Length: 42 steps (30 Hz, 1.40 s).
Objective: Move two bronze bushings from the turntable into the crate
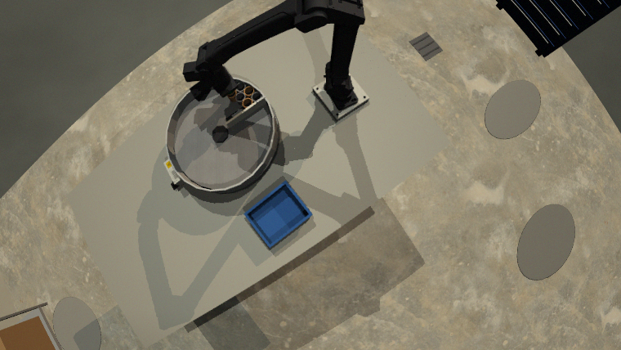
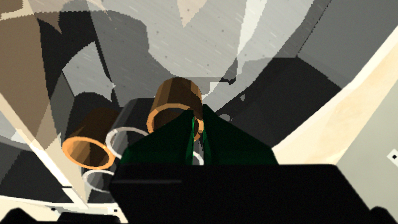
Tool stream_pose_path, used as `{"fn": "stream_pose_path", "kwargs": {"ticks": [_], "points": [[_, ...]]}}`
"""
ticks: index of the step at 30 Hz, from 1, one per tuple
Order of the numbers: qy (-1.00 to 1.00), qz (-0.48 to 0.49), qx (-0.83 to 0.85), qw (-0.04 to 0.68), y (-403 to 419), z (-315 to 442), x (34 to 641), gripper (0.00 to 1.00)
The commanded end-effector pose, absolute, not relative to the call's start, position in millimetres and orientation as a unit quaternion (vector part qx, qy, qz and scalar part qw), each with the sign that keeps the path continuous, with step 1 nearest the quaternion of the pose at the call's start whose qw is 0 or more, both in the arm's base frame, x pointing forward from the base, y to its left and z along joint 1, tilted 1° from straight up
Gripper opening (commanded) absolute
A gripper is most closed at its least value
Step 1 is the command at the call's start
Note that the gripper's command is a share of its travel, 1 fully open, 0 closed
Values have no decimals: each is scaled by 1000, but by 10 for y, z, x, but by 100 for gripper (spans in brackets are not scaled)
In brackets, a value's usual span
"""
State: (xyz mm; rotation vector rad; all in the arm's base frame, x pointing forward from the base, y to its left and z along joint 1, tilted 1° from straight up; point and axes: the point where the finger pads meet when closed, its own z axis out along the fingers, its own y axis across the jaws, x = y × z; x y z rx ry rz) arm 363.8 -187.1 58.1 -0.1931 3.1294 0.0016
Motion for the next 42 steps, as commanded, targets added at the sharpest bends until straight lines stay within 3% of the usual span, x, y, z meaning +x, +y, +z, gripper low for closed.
{"fn": "stream_pose_path", "kwargs": {"ticks": [1, 10, 30, 42], "points": [[998, 9, -66, -3, -1811, 539, 3641, 0], [997, -10, -66, 30, -1912, 872, 3838, 0], [997, -12, -66, 31, -1928, 1603, 3795, 0], [997, -11, -66, 29, -1929, 1647, 3792, 0]]}}
